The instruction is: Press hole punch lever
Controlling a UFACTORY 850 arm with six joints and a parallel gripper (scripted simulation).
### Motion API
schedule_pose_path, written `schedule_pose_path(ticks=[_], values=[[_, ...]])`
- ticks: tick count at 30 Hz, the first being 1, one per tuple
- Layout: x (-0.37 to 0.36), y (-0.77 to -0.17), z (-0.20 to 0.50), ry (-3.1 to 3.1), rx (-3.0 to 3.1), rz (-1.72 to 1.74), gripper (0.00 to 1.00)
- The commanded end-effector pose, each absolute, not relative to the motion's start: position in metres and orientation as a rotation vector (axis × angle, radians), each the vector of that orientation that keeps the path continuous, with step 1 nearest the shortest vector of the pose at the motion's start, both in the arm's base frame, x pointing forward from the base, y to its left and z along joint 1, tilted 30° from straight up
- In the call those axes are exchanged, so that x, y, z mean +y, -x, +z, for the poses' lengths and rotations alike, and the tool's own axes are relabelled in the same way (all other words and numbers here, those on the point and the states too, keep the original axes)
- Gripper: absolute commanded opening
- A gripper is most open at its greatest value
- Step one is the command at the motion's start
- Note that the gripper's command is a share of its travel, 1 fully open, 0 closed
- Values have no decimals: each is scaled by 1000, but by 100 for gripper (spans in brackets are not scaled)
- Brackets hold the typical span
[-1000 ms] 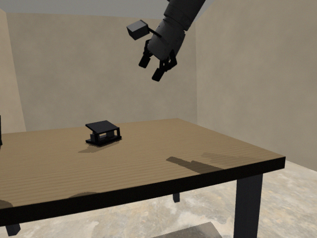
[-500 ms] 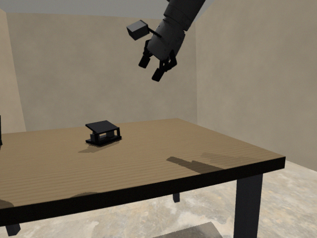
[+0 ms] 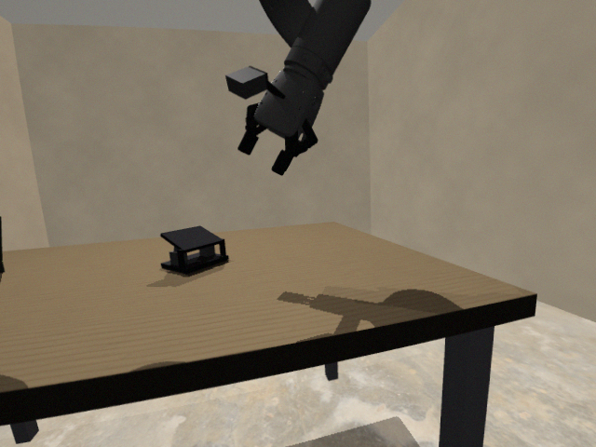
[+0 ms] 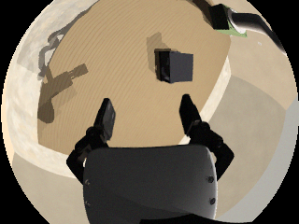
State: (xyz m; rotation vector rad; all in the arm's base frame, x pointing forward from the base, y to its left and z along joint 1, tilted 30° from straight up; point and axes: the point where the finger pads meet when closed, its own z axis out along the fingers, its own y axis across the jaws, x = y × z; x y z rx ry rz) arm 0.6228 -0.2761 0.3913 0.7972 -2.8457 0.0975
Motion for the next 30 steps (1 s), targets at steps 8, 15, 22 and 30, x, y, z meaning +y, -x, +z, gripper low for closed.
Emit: schedule_pose_path(ticks=[8,15,22,30], values=[[-271,-608,350,-1133,-2613,446,100],[-263,-603,336,-1287,-2499,542,100],[-243,-596,311,-1559,-2290,665,100],[-215,-587,286,-1821,-2072,738,100]])
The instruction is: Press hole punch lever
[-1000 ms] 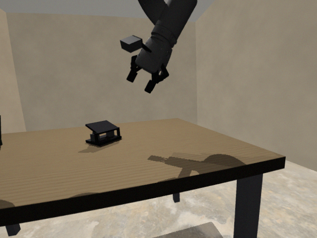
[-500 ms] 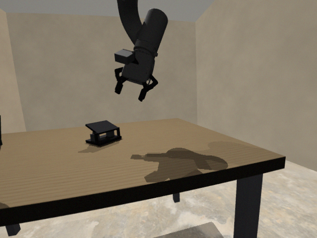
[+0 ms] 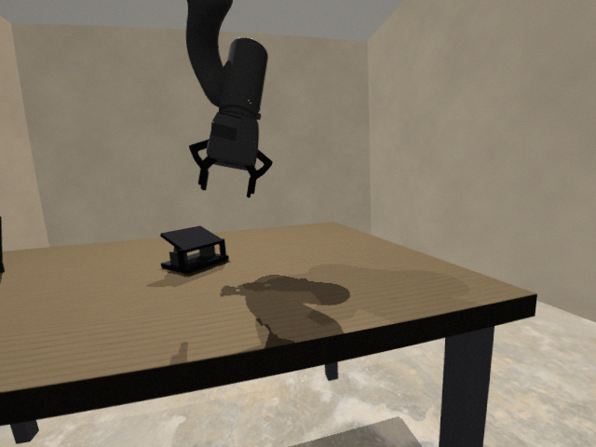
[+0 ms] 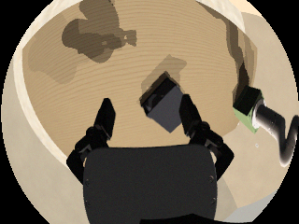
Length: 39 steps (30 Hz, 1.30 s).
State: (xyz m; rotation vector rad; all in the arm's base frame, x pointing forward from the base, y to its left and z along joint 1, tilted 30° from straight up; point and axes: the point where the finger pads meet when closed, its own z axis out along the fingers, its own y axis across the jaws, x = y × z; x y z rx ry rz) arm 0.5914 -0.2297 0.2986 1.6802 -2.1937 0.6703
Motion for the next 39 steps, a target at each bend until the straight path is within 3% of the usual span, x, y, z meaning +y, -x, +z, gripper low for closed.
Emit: schedule_pose_path(ticks=[1,23,36,37,39], values=[[-215,-587,286,-1821,-2072,738,100],[-107,-522,206,-2491,-1400,719,100],[-104,-519,204,-2508,-1379,714,100],[-104,-519,204,-2508,-1379,714,0],[-104,-519,204,-2508,-1379,714,0]])
